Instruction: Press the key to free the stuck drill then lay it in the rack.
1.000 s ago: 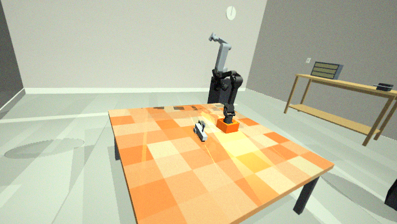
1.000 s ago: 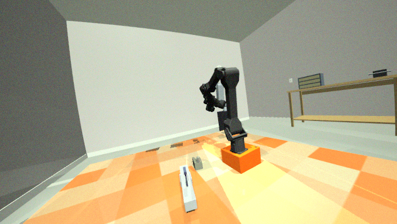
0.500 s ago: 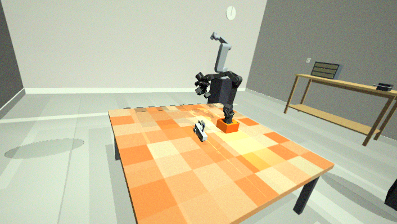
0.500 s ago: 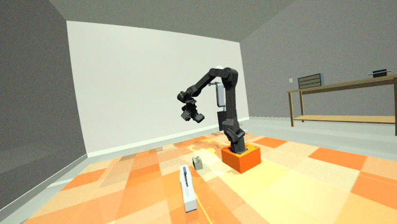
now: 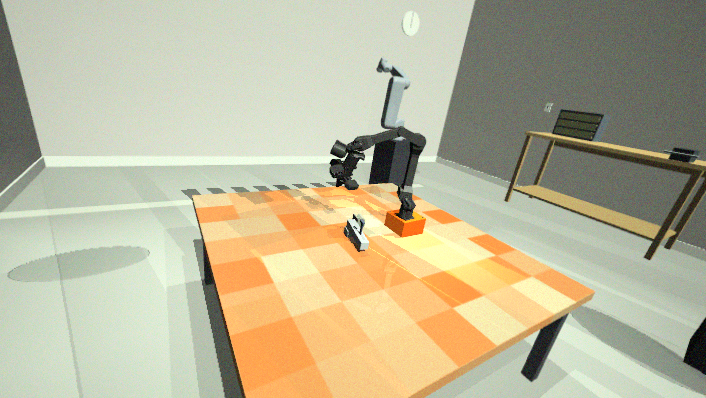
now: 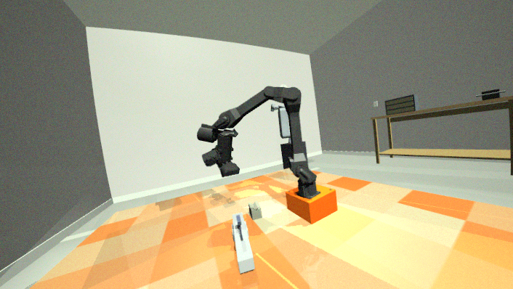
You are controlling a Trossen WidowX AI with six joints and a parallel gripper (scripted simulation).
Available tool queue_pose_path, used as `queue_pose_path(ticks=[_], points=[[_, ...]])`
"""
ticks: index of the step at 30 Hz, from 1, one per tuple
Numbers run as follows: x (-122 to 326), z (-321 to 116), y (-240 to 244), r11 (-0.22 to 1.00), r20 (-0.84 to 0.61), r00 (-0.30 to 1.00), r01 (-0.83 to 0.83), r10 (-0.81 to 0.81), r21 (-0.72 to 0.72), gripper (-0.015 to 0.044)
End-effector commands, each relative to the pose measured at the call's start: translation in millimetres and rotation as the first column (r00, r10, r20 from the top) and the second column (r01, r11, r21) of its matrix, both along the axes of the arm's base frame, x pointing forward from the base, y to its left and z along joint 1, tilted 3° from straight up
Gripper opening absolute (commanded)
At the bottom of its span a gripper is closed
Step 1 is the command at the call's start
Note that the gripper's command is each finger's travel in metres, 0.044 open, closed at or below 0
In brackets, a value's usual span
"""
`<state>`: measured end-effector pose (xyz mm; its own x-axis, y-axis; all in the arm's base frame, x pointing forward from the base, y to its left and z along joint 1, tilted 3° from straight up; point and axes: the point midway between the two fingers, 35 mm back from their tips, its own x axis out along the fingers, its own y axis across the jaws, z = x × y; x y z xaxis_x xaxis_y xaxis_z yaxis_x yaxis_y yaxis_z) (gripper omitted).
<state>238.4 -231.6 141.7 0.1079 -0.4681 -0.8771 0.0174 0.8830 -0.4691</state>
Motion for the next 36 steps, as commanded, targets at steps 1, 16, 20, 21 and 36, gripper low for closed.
queue_pose_path(ticks=[1, 16, 20, 21, 36], points=[[33, -11, 54, 0.992, 0.069, 0.997, 0.025, -0.034, 0.123, 0.0000], [55, -38, 258, 0.844, -0.038, 0.960, 0.264, -0.279, 0.466, 0.0000], [55, -39, 260, 0.843, -0.041, 0.959, 0.267, -0.281, 0.468, 0.0000], [55, -39, 260, 0.843, -0.041, 0.959, 0.267, -0.281, 0.468, 0.0000], [55, -53, 261, 0.843, -0.041, 0.959, 0.267, -0.281, 0.468, 0.0000]])
